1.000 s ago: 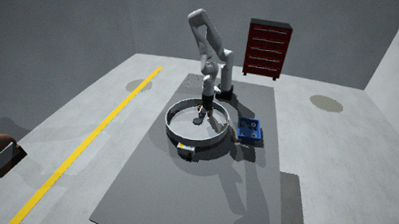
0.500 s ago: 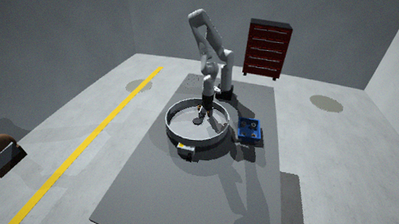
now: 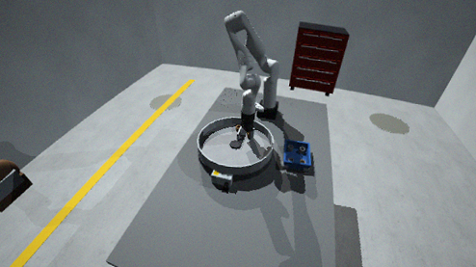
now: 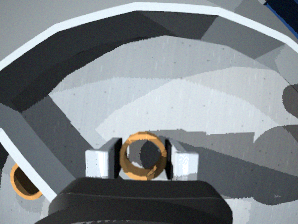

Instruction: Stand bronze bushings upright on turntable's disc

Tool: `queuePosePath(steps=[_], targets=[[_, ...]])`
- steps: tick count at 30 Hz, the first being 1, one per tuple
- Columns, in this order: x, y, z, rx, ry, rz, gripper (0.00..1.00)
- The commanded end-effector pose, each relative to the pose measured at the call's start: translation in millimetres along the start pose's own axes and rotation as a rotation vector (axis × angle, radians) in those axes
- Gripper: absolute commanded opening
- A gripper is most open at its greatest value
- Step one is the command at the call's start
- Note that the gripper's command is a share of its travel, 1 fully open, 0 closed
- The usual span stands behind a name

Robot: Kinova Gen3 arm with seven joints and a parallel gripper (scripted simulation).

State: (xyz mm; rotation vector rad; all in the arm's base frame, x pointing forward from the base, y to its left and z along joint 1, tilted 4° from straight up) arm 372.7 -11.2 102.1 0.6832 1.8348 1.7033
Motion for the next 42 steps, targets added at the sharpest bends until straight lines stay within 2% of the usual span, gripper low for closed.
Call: queuePosePath(steps=[1, 42], targets=[[1.2, -1.2, 0.6, -0.001, -0.005, 0.001, 0.00], [1.4, -7.2, 0.2, -0.001, -0.005, 0.001, 0.00]])
Point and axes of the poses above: the point where the finger pads meet when closed, its own y axis back along the fingers, its own z axis across the jaws, x = y × z, the point moved 9 cm from there along y, back along the fingers, and after that the axes turned 4 degrees about -y, right-handed, at the moved point
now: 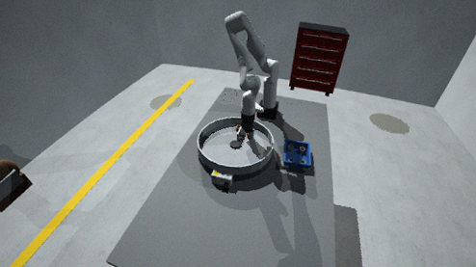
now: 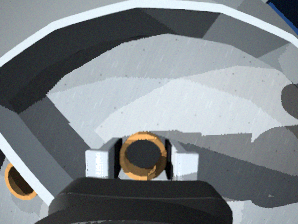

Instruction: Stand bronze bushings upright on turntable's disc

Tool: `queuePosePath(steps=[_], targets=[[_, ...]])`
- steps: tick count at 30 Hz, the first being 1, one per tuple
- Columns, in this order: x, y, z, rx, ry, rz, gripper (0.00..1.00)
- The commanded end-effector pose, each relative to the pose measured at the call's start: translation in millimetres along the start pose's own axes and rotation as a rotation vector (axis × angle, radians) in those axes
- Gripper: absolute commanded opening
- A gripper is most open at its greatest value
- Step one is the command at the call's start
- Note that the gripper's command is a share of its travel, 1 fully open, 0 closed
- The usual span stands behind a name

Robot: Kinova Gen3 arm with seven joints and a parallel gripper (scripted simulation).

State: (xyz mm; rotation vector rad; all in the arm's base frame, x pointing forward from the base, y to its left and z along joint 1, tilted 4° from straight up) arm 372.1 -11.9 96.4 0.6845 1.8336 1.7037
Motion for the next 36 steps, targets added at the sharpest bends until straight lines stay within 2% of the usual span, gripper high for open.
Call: queuePosePath(steps=[1, 34, 35, 36], targets=[[1.2, -1.5, 0.8, -0.001, -0.004, 0.000, 0.00], [1.2, -1.5, 0.8, -0.001, -0.004, 0.000, 0.00], [1.2, -1.5, 0.8, -0.001, -0.004, 0.000, 0.78], [1.2, -1.5, 0.8, -0.001, -0.004, 0.000, 0.78]])
Point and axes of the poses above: the point where the finger pads meet when closed, its own y axis back along the fingers, its own z axis across the jaws, x = y × z, the point moved 9 cm from there along y, back along the fingers, and after that the axes turned 4 degrees about -y, right-handed, at the moved point
